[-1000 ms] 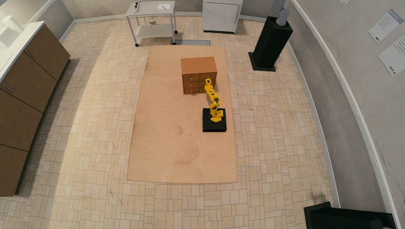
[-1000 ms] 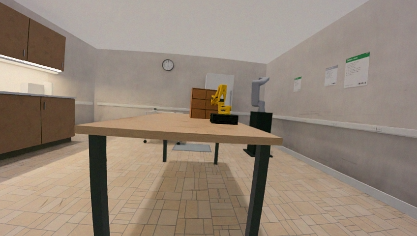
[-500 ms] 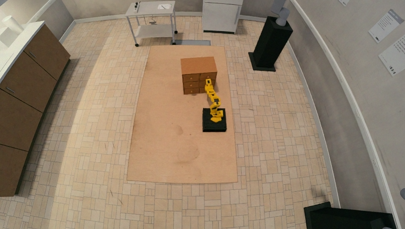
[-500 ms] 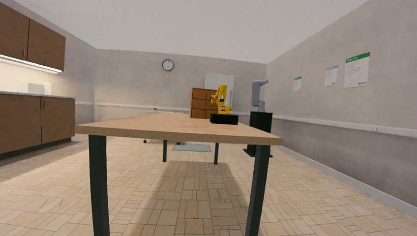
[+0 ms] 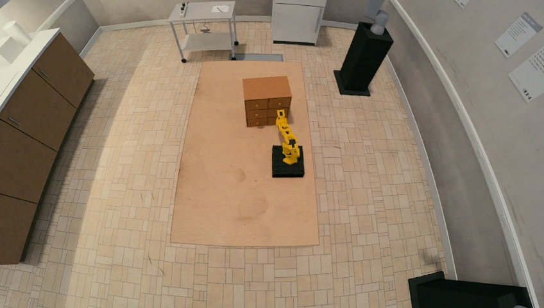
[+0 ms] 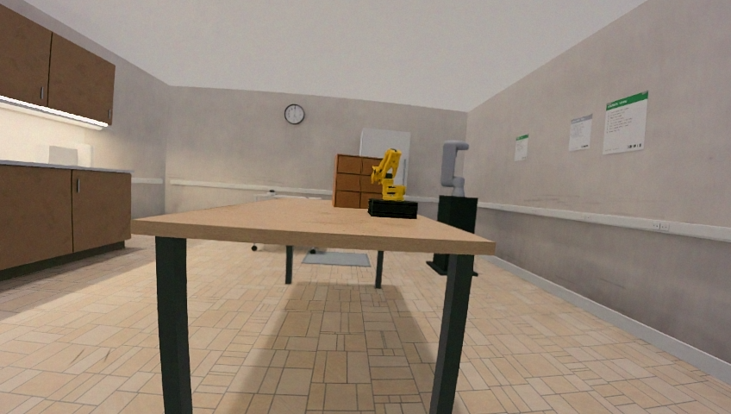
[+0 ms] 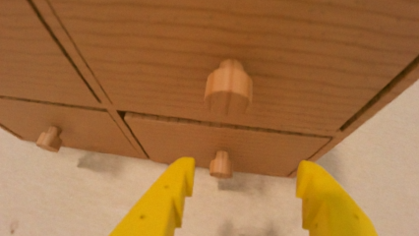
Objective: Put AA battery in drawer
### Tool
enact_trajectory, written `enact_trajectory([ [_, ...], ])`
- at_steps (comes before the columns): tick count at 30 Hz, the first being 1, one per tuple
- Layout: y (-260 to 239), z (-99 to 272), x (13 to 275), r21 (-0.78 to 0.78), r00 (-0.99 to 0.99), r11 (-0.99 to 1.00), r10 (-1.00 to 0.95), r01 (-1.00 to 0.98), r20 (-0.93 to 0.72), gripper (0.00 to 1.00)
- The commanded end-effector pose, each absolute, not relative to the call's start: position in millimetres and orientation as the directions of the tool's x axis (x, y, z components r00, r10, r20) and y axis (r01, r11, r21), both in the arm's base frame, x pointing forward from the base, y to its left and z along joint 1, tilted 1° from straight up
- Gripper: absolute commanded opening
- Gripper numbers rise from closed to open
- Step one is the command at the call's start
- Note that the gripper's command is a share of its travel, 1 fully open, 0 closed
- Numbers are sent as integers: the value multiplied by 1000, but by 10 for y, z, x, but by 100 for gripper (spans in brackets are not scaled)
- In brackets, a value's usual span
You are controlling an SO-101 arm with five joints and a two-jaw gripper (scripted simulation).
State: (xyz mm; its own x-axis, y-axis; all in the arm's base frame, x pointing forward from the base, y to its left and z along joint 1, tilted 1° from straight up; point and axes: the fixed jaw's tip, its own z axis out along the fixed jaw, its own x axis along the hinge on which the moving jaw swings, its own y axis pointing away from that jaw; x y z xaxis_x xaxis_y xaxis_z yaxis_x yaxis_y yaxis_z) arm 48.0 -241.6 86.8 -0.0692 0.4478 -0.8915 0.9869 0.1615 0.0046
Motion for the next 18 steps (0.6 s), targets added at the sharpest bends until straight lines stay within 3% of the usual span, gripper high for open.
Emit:
enact_trajectory([
  [1,-2305,856,485,-8,-88,178,447,984,-890,21],
  [18,-2198,800,466,-14,-104,182,497,983,-861,21],
])
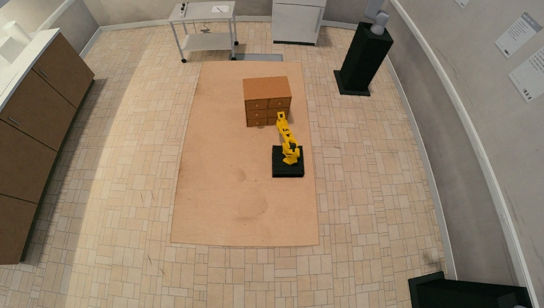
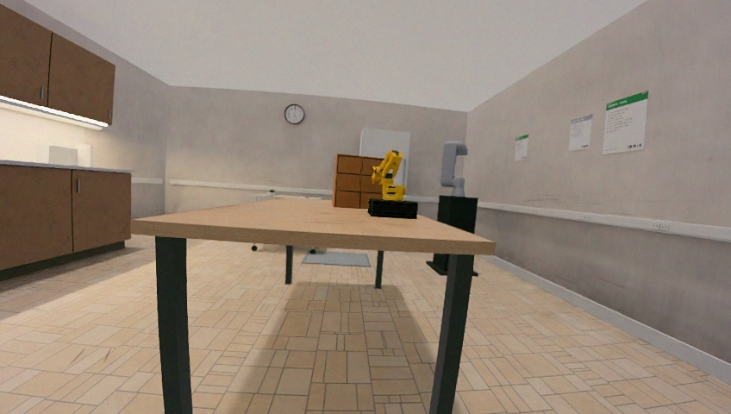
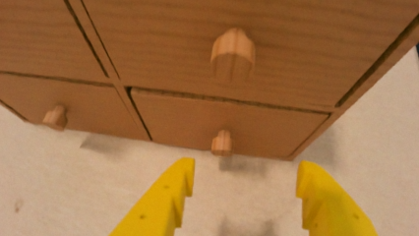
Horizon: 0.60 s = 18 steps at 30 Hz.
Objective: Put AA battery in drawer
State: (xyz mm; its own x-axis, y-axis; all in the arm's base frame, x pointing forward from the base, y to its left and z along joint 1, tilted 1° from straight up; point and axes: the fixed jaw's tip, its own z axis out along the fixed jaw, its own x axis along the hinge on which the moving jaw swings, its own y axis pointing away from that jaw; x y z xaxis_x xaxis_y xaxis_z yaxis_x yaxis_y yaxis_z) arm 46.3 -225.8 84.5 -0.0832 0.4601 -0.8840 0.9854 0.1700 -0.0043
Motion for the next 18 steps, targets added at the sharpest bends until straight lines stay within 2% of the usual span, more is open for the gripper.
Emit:
enact_trajectory([
  [1,-2184,791,463,-14,-107,182,510,983,-854,21],
  [18,-1909,681,400,-21,-145,186,682,982,-717,21],
])
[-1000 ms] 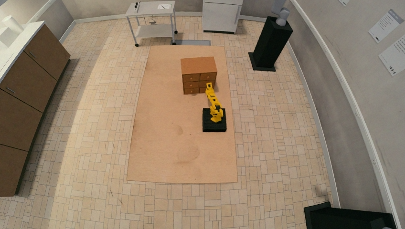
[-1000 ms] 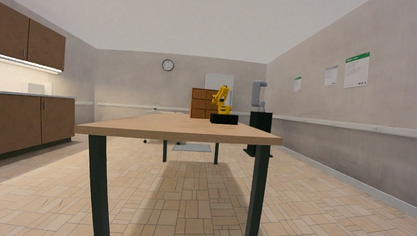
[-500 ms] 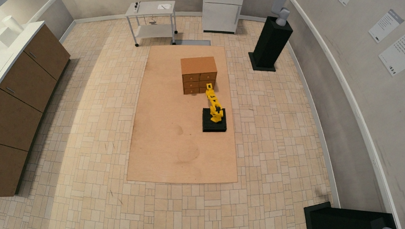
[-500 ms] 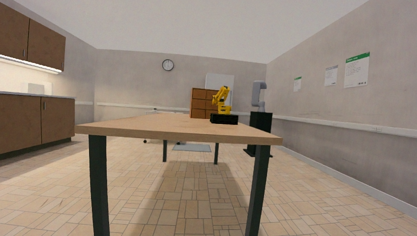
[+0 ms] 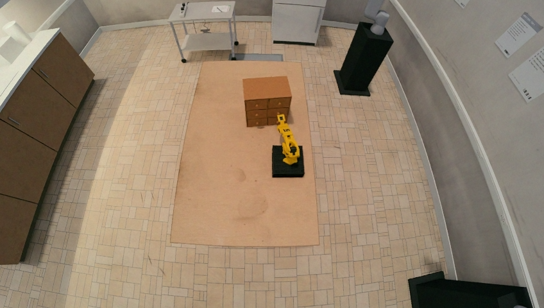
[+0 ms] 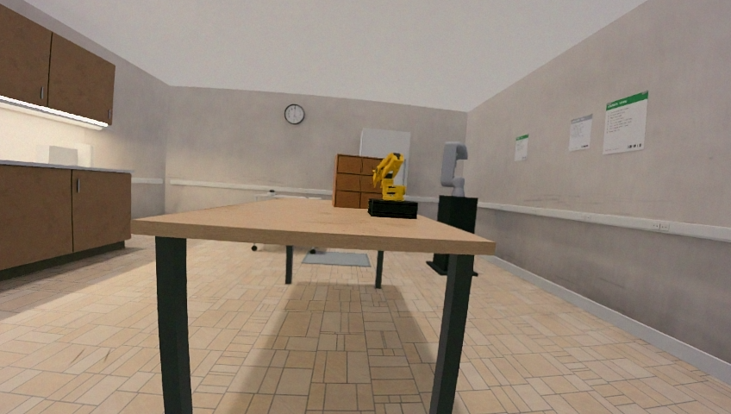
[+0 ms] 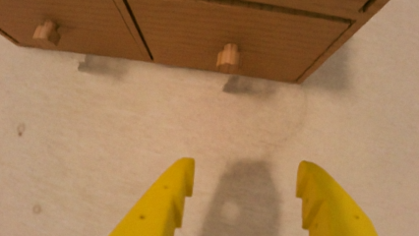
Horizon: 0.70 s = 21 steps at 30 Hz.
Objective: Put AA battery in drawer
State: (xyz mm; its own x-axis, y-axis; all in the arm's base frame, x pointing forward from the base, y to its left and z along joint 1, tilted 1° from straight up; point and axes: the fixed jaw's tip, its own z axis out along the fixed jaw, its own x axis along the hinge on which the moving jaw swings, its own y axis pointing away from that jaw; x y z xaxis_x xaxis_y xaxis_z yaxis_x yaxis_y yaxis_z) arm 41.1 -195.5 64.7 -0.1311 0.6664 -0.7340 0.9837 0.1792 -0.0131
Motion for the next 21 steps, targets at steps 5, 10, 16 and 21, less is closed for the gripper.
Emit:
enact_trajectory([
  [5,-1794,654,376,-22,-156,188,733,982,-663,21],
  [10,-1668,633,351,-23,-166,191,779,981,-605,21],
  [16,-1559,619,330,-23,-173,193,813,981,-556,21],
  [21,-1458,610,311,-23,-179,195,840,981,-512,21],
])
